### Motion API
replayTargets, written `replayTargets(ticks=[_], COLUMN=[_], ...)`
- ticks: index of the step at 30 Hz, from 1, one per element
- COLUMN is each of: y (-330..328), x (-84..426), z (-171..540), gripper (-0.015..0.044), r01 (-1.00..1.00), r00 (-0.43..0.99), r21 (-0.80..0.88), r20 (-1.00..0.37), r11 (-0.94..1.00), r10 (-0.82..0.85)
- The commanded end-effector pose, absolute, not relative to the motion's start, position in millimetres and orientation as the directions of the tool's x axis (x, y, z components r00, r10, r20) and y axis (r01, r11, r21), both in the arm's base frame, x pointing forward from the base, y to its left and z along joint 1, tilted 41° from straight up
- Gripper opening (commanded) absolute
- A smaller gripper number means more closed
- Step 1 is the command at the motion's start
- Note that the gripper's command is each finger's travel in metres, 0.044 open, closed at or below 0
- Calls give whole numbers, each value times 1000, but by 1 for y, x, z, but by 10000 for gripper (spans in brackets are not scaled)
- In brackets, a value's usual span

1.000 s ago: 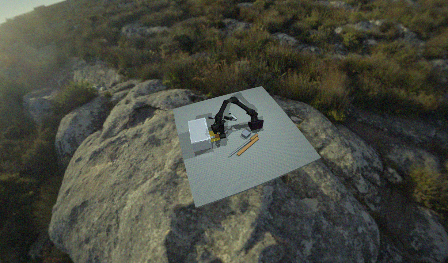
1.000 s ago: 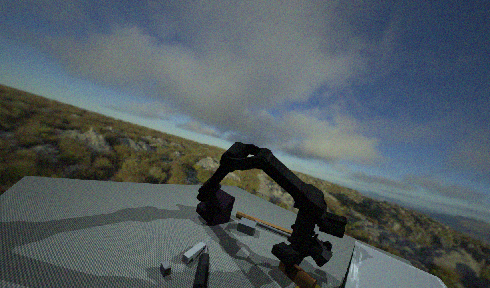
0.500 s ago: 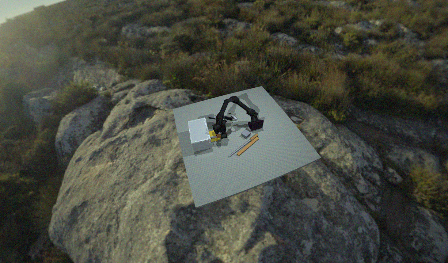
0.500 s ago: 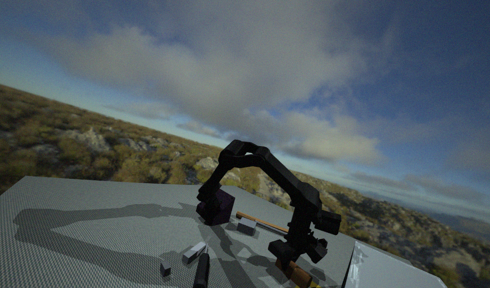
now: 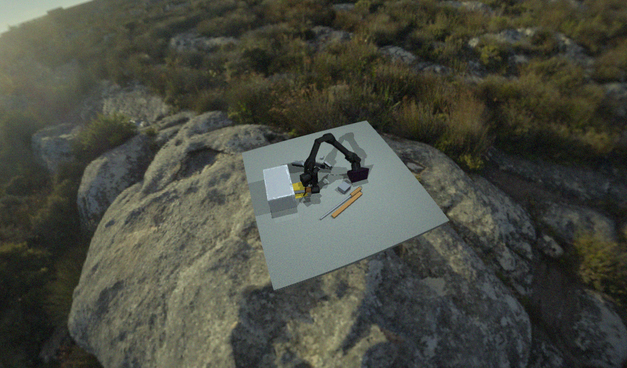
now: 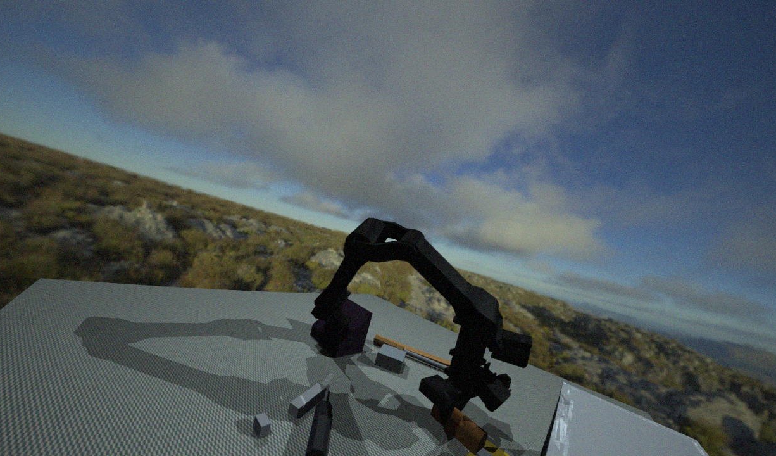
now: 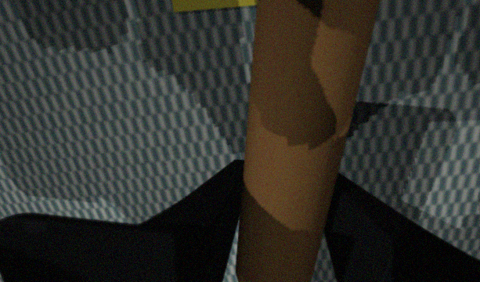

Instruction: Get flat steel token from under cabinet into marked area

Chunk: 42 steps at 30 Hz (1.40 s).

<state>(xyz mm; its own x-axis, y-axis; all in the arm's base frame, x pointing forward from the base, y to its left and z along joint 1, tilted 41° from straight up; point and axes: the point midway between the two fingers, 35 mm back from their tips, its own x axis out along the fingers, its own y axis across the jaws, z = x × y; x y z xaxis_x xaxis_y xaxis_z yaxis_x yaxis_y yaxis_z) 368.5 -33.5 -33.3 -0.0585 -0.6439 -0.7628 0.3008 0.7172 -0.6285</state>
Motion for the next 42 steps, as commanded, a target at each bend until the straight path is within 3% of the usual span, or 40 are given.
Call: replayTargets(ticks=[1, 42], y=[-32, -19], x=[361, 318], z=[-35, -43], gripper=[0, 0], r01=[301, 299], r00=[-62, -64], r21=[-629, -629], r20=[-763, -763], r11=[716, 717], r10=[-644, -643])
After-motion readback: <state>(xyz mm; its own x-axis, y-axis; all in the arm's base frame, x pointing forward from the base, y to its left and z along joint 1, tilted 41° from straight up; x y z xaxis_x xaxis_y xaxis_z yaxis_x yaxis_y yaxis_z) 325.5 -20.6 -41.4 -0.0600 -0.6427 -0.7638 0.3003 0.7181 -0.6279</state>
